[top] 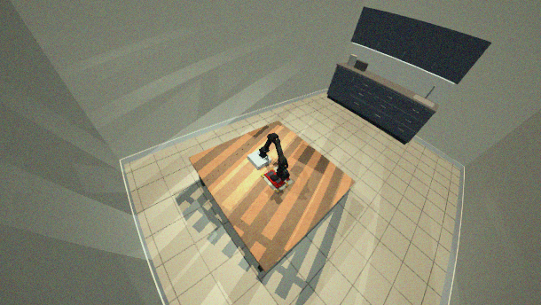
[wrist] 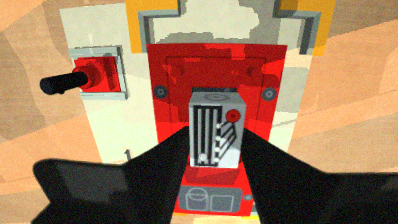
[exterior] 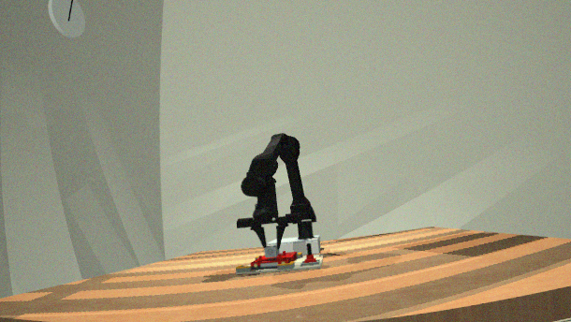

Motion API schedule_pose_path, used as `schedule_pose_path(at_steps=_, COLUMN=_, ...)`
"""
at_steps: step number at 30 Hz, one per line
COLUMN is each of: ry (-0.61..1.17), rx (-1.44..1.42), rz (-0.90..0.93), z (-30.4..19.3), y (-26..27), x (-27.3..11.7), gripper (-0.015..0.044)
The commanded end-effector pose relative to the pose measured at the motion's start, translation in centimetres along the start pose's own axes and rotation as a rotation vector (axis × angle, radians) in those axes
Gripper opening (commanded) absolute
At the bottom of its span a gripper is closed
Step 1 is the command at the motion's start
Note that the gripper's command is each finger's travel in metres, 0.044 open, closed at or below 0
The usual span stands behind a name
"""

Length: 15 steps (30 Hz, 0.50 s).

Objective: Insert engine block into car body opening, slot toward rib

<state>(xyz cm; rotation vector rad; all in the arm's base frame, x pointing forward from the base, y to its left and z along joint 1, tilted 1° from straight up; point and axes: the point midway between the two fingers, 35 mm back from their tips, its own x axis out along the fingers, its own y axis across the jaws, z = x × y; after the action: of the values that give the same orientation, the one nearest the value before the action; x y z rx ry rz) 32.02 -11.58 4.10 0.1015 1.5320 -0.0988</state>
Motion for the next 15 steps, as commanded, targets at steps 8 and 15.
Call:
schedule_pose_path(at_steps=8, ry=0.000, rx=0.004, rz=0.003, z=-0.01, y=0.07, x=0.32, gripper=0.0159)
schedule_pose_path(at_steps=15, ry=0.000, rx=0.005, rz=0.003, z=-0.01, y=0.07, x=0.50, gripper=0.0159)
